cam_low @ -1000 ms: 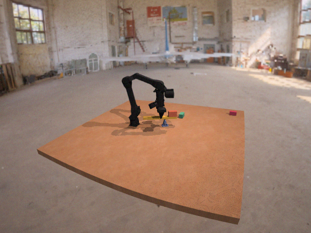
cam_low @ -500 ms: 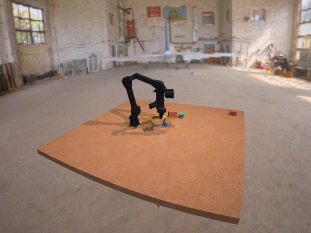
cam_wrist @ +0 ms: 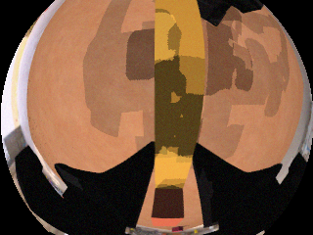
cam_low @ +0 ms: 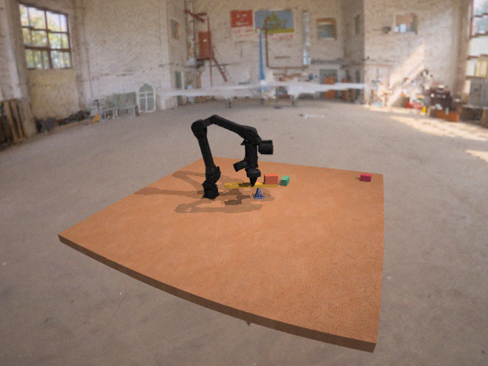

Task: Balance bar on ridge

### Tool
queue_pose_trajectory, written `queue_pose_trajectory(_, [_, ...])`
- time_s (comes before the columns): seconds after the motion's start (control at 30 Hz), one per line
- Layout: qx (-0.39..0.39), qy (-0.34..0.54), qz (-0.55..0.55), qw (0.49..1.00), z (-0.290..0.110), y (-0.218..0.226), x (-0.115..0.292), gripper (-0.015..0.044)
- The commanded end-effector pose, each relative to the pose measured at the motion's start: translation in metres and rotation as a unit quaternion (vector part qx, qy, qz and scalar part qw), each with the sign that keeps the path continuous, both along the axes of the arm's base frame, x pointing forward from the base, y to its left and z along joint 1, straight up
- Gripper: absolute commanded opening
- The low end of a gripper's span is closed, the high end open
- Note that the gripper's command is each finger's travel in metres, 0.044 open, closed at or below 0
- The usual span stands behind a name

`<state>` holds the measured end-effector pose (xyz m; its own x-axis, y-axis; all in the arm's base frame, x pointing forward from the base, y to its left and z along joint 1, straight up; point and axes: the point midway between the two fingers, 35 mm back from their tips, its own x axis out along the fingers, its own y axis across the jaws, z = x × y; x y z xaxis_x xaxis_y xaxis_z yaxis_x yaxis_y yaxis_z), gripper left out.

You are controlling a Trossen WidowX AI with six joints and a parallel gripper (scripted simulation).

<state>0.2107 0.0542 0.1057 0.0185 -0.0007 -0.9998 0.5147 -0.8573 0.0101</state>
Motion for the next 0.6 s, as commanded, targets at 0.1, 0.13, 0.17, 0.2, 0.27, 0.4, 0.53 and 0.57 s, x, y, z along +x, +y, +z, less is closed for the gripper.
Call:
queue_pose_trajectory(0.1, [0.003, 0.000, -0.002, 1.000, -0.0010, 0.0010, 0.0004, 0.0000])
queue_pose_trajectory(0.13, [0.003, 0.000, -0.002, 1.000, -0.0011, 0.0010, 0.0004, 0.0000])
queue_pose_trajectory(0.17, [0.003, 0.000, -0.002, 1.000, -0.0013, 0.0010, 0.0005, 0.0000])
queue_pose_trajectory(0.2, [0.003, 0.000, -0.002, 1.000, -0.0013, 0.0010, 0.0005, 0.0000])
queue_pose_trajectory(0.27, [0.003, 0.000, -0.002, 1.000, -0.0014, 0.0010, 0.0005, 0.0000])
queue_pose_trajectory(0.4, [0.003, 0.000, -0.002, 1.000, -0.0018, 0.0010, 0.0005, 0.0000])
queue_pose_trajectory(0.53, [0.003, 0.000, -0.002, 1.000, -0.0021, 0.0010, 0.0005, 0.0000])
queue_pose_trajectory(0.57, [0.003, 0.000, -0.002, 1.000, -0.0023, 0.0010, 0.0005, 0.0000])
